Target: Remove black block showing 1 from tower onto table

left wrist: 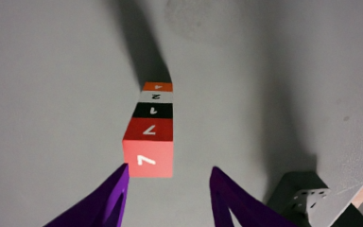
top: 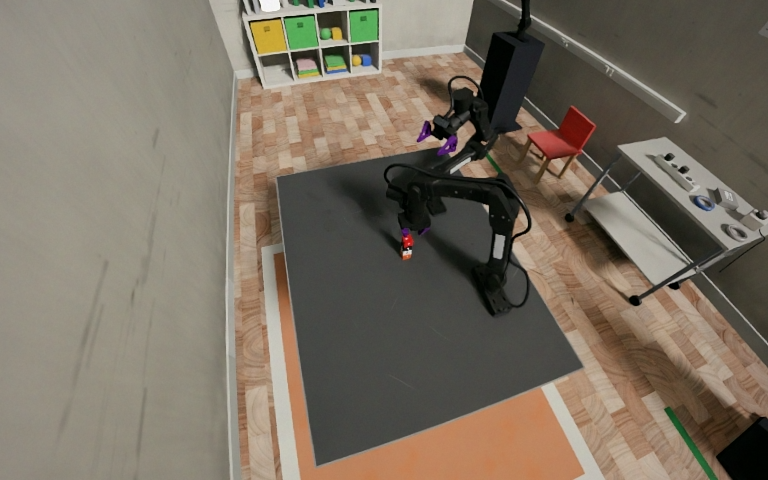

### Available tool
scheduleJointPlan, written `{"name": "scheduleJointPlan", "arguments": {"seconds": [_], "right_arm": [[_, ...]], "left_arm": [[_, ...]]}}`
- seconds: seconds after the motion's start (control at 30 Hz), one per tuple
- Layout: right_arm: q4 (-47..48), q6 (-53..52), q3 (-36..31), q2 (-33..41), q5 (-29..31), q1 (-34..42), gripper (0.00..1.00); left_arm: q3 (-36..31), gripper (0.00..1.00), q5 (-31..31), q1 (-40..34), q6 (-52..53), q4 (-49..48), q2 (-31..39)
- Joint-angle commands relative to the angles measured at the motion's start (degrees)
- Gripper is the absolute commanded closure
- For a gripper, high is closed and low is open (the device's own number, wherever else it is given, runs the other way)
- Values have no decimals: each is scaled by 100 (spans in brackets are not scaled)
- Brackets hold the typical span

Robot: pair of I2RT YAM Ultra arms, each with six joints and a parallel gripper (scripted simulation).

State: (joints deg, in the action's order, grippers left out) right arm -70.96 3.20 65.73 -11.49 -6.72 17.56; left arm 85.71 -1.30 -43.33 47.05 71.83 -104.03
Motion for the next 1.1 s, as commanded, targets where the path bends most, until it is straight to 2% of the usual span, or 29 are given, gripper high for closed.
{"name": "scheduleJointPlan", "arguments": {"seconds": [0.0,0.2,0.27,1.07], "right_arm": [[-76,-251,-210,322,415,805,0],[-177,-390,-460,888,622,2562,0],[-126,-412,-499,991,620,2923,0],[-127,-379,-446,970,576,2972,0]], "left_arm": [[300,45,152,107,-85,132,-69],[425,45,174,262,-99,187,-188],[447,45,178,286,-102,198,-209],[133,45,181,192,-127,-310,-343]]}}
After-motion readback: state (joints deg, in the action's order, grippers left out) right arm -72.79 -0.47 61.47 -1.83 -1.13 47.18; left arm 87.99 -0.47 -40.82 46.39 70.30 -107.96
